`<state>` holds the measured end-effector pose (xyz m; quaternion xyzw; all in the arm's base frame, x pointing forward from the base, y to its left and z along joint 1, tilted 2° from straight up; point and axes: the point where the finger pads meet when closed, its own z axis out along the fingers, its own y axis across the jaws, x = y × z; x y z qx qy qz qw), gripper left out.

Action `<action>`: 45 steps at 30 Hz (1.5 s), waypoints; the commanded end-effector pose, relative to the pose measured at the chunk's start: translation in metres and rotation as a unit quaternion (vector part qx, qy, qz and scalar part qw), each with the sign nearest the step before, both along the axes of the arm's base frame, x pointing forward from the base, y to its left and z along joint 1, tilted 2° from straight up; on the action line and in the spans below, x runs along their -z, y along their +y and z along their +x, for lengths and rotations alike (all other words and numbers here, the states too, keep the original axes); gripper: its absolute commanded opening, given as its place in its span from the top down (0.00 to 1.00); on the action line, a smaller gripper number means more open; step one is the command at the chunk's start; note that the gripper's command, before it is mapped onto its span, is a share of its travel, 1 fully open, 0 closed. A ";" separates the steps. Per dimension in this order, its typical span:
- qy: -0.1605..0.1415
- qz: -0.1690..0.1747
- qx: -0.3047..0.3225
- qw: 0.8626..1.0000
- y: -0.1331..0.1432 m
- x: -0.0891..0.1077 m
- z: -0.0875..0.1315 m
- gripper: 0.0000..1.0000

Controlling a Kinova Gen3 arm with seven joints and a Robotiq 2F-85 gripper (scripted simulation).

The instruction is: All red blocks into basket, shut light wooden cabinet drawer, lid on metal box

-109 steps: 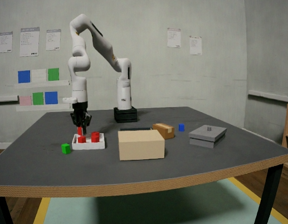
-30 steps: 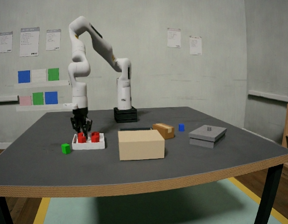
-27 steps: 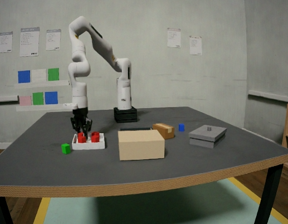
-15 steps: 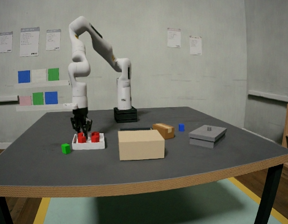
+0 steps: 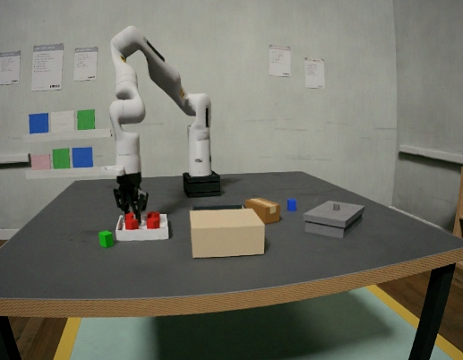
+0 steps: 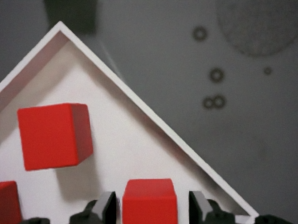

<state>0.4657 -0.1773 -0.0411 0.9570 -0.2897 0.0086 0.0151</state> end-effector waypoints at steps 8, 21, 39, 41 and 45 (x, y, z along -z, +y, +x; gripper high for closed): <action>-0.001 0.000 0.000 1.000 0.000 -0.009 0.001 0.49; -0.001 0.000 0.000 1.000 0.001 -0.045 0.000 0.49; -0.001 0.000 0.000 1.000 0.004 -0.120 0.000 0.49; -0.001 0.000 0.000 1.000 0.004 -0.128 -0.001 0.49; -0.001 0.000 0.000 1.000 0.005 -0.141 -0.001 0.49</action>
